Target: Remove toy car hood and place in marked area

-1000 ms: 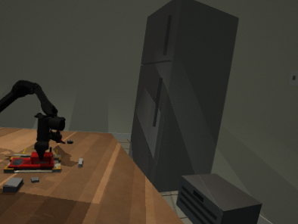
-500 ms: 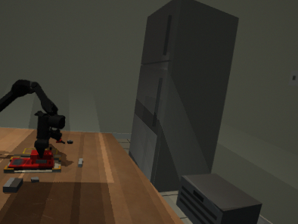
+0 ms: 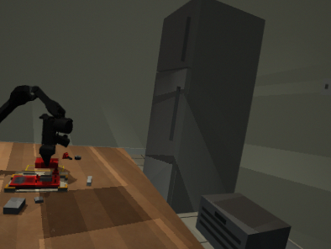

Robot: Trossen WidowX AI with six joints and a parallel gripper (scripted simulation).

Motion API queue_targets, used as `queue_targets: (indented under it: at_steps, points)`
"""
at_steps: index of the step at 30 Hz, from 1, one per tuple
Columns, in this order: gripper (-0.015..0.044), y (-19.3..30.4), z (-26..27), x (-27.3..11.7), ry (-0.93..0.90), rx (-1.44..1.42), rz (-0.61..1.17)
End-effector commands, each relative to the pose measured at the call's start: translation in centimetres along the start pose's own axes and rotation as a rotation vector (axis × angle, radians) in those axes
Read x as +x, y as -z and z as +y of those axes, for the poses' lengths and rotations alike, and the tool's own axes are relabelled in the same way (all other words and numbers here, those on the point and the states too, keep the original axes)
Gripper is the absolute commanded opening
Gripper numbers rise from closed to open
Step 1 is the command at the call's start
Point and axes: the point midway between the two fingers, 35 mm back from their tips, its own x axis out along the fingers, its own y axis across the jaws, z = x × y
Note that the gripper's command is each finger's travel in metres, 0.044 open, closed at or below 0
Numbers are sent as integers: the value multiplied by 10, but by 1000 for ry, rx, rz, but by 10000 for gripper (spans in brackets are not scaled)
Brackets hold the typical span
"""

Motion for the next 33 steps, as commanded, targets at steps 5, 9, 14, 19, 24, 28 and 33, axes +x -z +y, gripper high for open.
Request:
queue_targets:
  at_steps: [5,9,14,19,24,28,33]
  points:
    - [0,-6,29,-1,5,5,5]
    - [0,-9,47,-2,9,5,5]
    - [0,-11,70,-4,12,5,4]
    - [0,-12,92,-5,17,5,2]
    - [0,-11,112,-7,24,7,-2]
    - [0,-10,129,-8,26,7,-4]
    - [0,-7,152,-7,20,4,-3]
